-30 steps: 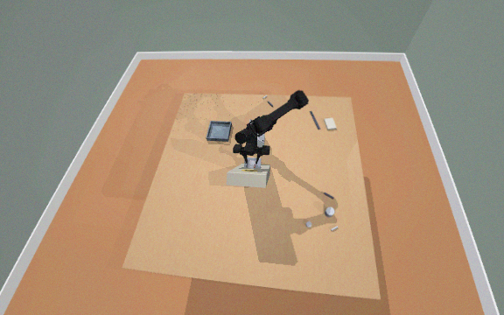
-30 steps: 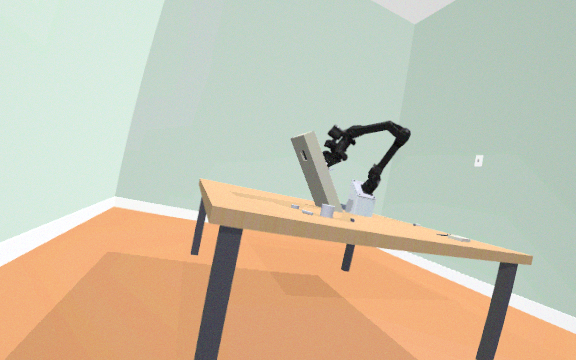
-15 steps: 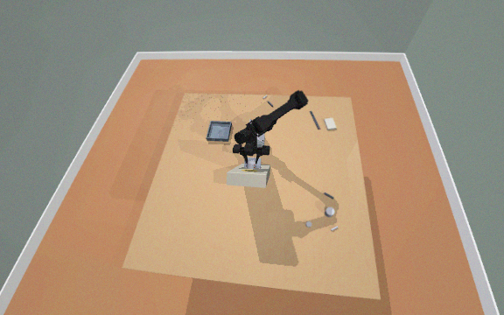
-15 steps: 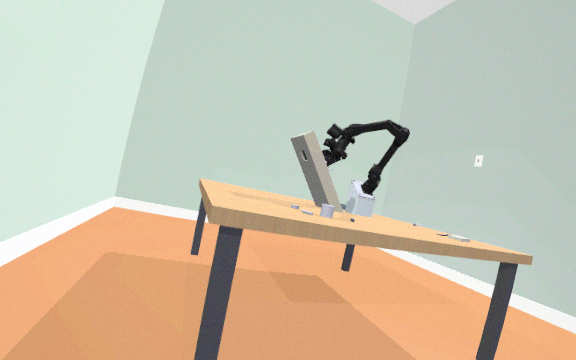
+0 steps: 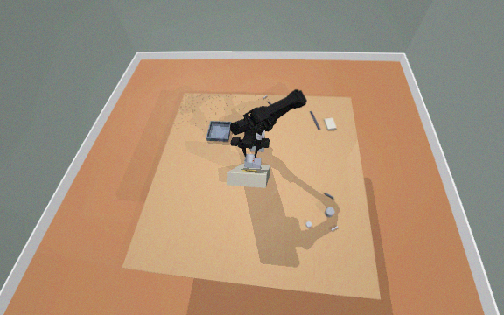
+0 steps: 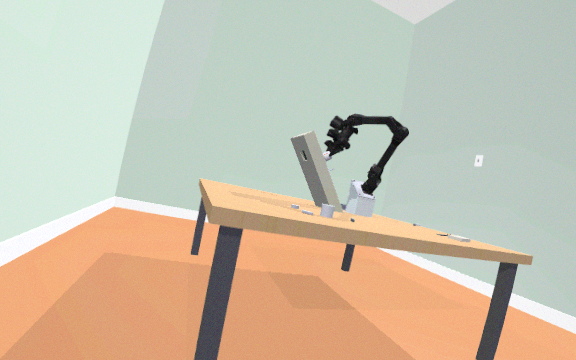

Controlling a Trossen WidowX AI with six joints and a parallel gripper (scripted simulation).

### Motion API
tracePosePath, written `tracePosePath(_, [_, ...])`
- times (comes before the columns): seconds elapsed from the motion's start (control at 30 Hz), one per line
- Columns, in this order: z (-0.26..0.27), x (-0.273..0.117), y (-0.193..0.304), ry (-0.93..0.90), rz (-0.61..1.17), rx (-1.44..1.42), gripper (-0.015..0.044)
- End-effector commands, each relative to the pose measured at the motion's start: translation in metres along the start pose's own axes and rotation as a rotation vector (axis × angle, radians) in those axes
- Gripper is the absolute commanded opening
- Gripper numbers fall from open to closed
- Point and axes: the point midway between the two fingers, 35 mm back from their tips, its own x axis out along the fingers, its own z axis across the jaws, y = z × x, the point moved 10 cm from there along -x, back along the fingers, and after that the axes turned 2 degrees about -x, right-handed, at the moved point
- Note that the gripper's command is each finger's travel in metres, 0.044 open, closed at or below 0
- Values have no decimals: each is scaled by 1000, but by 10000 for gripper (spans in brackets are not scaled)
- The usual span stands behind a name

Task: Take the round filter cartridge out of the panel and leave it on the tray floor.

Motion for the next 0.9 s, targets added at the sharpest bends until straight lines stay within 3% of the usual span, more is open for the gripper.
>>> tracePosePath(0.0, [0, -23, -2, 2, -2, -4, 0])
tracePosePath(0.17, [2, -47, -1, -4, -4, -3, 0])
tracePosePath(0.8, [-86, -33, 3, 0, -6, -7, 0])
tracePosePath(0.87, [-76, -34, 2, 0, -2, 6, 0])
